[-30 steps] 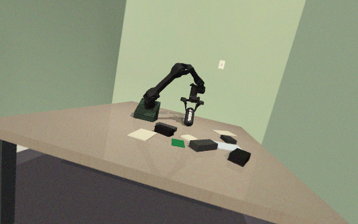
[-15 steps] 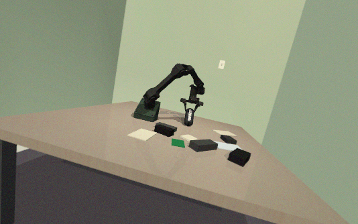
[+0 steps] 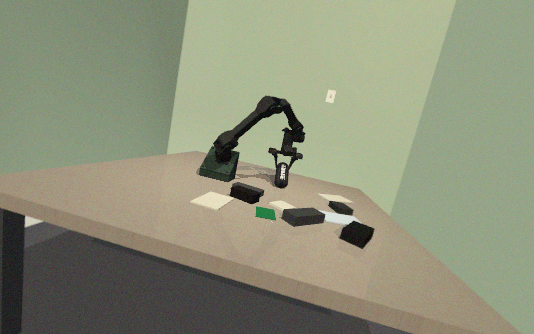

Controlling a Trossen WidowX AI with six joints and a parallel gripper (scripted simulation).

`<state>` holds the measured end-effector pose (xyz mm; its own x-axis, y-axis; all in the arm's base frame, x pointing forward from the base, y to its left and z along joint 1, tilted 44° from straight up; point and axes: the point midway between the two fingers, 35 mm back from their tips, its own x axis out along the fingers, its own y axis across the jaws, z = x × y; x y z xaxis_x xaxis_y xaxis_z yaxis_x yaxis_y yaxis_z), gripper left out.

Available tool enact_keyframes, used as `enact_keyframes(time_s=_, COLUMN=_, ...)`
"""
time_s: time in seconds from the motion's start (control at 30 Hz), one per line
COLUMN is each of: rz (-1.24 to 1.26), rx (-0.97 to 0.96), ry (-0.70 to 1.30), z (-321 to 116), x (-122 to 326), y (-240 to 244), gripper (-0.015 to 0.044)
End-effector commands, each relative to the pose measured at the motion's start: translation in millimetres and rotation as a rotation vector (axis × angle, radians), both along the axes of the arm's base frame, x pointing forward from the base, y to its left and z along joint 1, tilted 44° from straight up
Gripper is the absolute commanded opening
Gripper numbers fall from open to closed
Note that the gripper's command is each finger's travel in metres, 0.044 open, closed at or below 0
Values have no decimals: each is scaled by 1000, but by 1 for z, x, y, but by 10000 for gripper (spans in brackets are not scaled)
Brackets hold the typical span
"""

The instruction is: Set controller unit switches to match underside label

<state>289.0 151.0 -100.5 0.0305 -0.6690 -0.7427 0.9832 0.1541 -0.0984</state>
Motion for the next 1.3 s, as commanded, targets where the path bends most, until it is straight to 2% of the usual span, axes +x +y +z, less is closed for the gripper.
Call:
enact_keyframes(time_s=0.0, rz=-16, rx=-15, ry=3, z=-5, x=0, y=-7, gripper=338)
enact_keyframes(time_s=1.27, rz=-16, rx=-15, ry=2, z=-35, x=-2, y=-13, gripper=338)
